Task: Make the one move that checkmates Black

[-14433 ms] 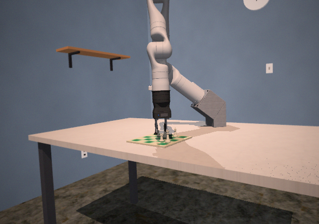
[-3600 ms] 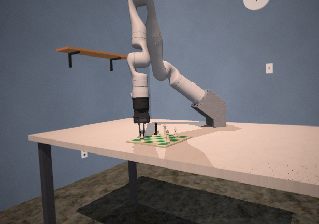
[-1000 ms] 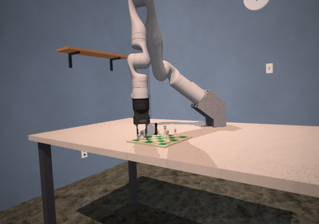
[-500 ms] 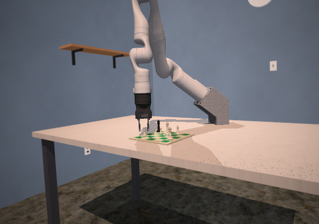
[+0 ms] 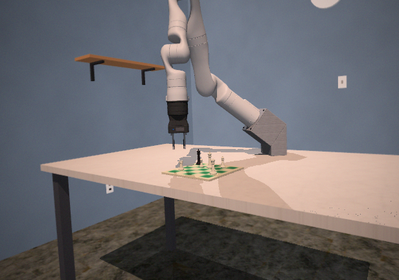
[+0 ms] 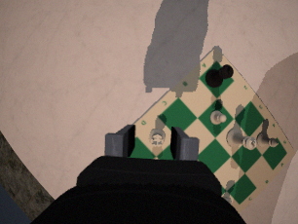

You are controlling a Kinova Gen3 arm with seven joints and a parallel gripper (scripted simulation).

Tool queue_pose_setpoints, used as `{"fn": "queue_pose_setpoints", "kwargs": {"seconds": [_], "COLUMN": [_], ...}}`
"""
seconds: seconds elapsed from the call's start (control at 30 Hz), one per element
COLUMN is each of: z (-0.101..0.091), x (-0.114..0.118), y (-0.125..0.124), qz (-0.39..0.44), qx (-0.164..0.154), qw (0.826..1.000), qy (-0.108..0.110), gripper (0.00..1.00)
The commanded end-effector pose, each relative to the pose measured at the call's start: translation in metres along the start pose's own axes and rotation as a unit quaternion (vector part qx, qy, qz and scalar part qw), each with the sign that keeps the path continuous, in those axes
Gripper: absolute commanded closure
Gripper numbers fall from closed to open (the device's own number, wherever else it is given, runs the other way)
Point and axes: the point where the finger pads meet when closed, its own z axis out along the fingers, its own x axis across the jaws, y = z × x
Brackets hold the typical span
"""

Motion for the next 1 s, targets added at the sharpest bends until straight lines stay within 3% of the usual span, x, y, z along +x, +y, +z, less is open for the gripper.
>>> {"fn": "queue_pose_setpoints", "kwargs": {"seconds": [0.0, 0.3, 0.33, 0.97], "z": [-0.013, -0.023, -0.023, -0.023], "x": [0.005, 0.005, 0.005, 0.005], "y": [0.01, 0.01, 0.01, 0.01], "qz": [-0.009, -0.009, -0.009, -0.009], "qx": [-0.014, -0.014, -0.014, -0.014], "qw": [1.0, 1.0, 1.0, 1.0], "qy": [0.001, 0.001, 0.001, 0.001], "gripper": [0.27, 0.27, 0.0, 0.0]}}
